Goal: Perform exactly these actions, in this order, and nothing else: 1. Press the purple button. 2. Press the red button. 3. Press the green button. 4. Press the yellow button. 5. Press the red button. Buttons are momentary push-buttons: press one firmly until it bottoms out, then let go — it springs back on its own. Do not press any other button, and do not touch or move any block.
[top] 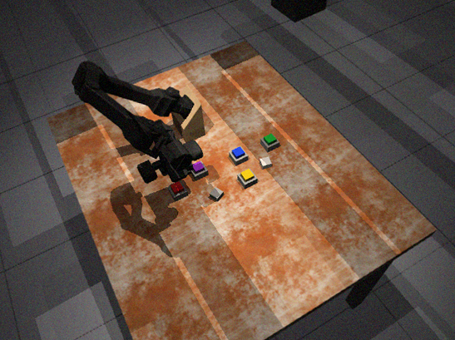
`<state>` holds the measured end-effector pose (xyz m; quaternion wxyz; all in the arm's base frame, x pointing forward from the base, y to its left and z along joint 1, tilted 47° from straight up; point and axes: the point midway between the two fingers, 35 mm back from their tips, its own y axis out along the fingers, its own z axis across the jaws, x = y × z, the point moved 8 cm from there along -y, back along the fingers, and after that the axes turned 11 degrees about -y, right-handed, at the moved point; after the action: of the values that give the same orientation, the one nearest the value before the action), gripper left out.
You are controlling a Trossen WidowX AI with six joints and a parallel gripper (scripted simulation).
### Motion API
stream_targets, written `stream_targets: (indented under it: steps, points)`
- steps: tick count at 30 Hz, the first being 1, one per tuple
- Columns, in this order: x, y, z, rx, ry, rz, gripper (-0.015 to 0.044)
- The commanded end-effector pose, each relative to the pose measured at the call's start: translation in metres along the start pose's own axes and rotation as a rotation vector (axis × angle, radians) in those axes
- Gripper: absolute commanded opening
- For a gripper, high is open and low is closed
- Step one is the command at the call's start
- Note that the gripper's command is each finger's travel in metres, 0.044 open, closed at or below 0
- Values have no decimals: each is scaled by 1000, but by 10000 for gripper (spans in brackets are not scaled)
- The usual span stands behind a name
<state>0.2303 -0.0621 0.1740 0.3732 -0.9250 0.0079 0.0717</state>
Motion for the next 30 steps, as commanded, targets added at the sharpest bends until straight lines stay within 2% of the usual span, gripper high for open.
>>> stream_targets:
  steps: [1,7,9,14,19,24,30]
  points:
    - [-1,-37,-1,-4,5,-9,20]
    - [1,-38,1,-2,4,-10,20]
    - [15,-41,14,10,2,-19,20]
    - [57,-53,79,50,-7,-37,20]
    - [81,-61,157,68,-12,-38,20]
    - [84,-62,237,65,-11,-30,20]
    - [65,-49,331,33,1,-18,20]
